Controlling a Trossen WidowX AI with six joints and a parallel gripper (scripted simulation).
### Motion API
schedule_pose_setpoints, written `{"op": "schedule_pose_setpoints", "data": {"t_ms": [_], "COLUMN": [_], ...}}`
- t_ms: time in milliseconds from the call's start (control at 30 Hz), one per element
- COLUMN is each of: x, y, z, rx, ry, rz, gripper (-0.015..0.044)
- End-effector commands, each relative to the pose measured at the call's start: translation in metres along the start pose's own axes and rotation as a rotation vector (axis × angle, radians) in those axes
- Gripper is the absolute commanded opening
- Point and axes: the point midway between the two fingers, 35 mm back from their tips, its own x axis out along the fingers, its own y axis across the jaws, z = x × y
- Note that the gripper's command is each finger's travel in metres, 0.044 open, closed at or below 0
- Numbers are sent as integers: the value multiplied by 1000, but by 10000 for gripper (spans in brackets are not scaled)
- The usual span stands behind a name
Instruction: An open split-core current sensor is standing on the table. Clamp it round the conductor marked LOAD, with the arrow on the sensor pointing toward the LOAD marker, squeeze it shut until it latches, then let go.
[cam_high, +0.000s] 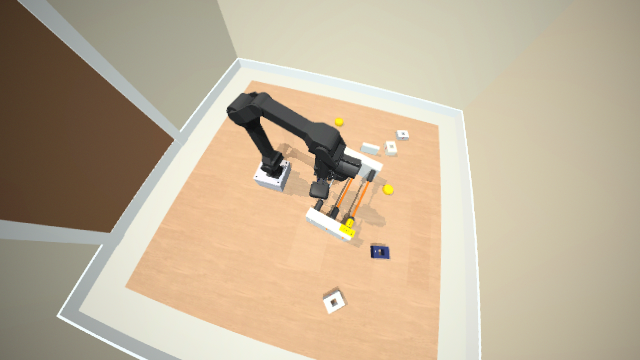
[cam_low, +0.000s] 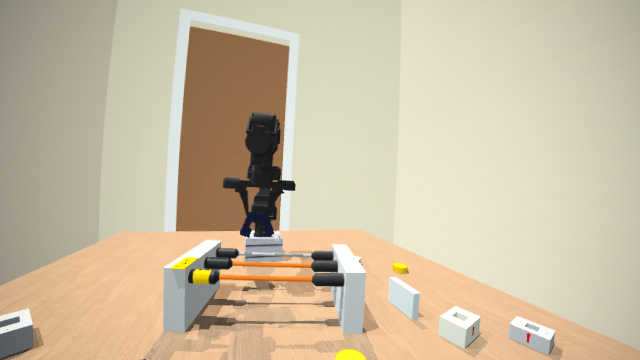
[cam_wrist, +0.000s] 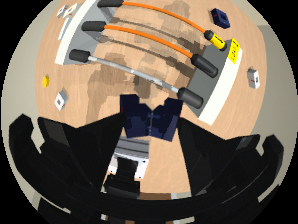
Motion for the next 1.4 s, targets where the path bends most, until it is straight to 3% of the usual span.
{"op": "schedule_pose_setpoints", "data": {"t_ms": [0, 1367], "x": [-3, 16], "y": [-5, -53], "z": [17, 166], "rx": [-115, -1241], "ry": [6, -5], "rz": [4, -4], "gripper": [0, 0]}}
